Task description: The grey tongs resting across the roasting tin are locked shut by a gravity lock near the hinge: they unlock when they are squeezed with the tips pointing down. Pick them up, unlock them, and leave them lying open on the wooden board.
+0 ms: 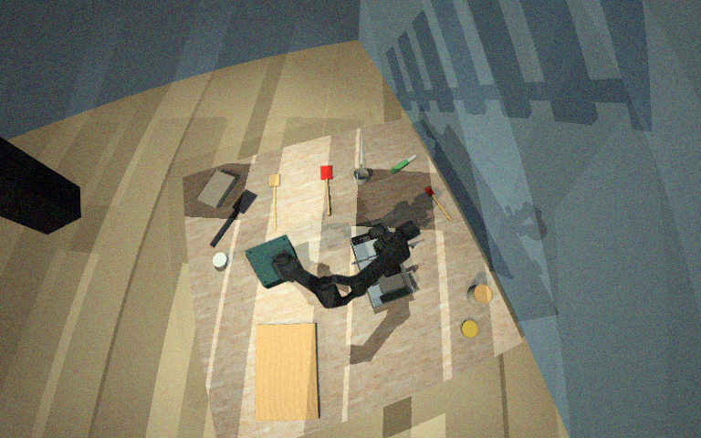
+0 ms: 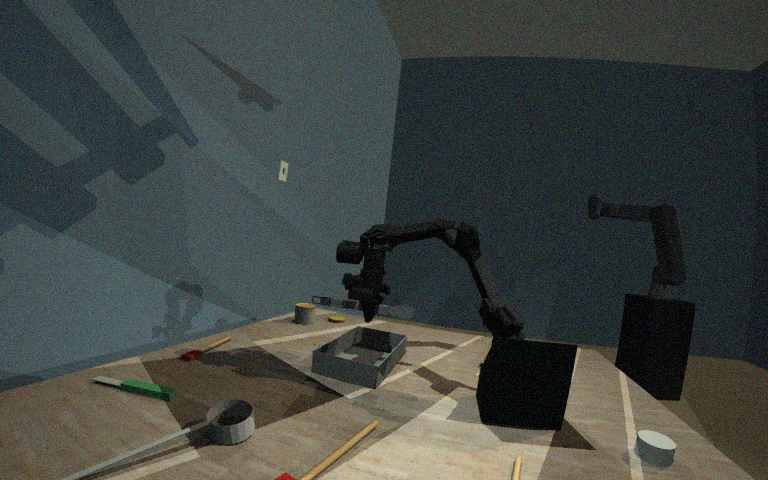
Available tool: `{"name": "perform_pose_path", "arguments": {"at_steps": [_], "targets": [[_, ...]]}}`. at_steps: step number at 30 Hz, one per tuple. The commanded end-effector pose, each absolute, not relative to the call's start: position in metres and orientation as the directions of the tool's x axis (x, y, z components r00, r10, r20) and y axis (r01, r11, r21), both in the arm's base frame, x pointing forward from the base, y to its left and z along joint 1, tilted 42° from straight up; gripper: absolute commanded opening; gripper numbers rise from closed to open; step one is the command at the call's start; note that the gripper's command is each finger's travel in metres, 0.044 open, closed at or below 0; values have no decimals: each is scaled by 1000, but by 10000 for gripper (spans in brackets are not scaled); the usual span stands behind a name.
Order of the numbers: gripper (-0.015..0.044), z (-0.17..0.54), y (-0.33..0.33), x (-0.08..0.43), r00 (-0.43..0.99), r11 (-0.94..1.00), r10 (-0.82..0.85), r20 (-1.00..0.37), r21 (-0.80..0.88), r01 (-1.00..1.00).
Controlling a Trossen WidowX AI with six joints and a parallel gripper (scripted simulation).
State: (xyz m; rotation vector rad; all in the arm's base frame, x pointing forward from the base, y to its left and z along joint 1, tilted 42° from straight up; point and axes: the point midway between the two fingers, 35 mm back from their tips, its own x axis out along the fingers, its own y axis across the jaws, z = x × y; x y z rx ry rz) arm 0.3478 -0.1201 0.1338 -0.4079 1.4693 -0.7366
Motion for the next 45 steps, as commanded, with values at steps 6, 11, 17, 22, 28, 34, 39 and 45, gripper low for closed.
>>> {"name": "perform_pose_path", "arguments": {"at_steps": [6, 11, 17, 22, 28, 34, 39, 45], "targets": [[-150, 156, -151, 329, -63, 707, -647, -760, -629, 323], [-150, 175, -175, 310, -64, 680, -636, -769, -597, 426], [-150, 197, -200, 284, -59, 633, -627, -777, -552, 543], [-150, 215, -218, 259, -55, 581, -628, -776, -514, 631], [-150, 236, -236, 228, -51, 507, -635, -770, -466, 725], [-150, 256, -248, 194, -50, 423, -650, -758, -416, 805], [-150, 272, -255, 165, -52, 346, -668, -742, -372, 861], [-150, 282, -257, 145, -56, 291, -682, -729, -341, 894]]}}
